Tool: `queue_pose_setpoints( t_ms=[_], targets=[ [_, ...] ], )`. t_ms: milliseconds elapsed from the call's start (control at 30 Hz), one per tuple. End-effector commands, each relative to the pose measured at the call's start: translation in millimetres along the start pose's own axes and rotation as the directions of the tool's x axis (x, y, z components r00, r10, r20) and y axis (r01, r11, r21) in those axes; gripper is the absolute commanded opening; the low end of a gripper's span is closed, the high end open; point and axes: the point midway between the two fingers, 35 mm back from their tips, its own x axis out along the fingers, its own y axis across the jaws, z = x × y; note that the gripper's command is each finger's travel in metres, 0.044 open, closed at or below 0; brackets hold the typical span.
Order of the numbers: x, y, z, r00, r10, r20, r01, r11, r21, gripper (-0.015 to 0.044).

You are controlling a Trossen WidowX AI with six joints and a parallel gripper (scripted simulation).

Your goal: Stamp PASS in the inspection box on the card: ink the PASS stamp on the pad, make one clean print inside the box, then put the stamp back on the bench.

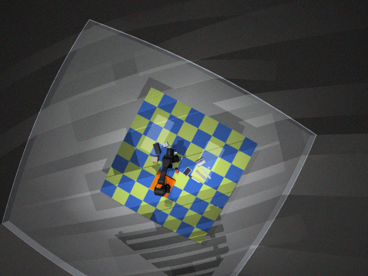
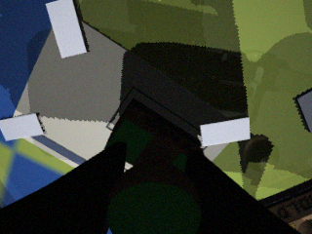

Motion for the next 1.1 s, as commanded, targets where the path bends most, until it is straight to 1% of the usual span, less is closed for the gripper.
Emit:
queue_pose_setpoints(
  t_ms=[0,1067],
  targets=[
    [3.2,-0.5,0.5,1.0,-0.003,0.003,0.003,1.0,0.003,0.0],
    [-2.0,-0.4,0.5,1.0,-0.003,0.003,0.003,1.0,0.003,0.0]
  ],
)
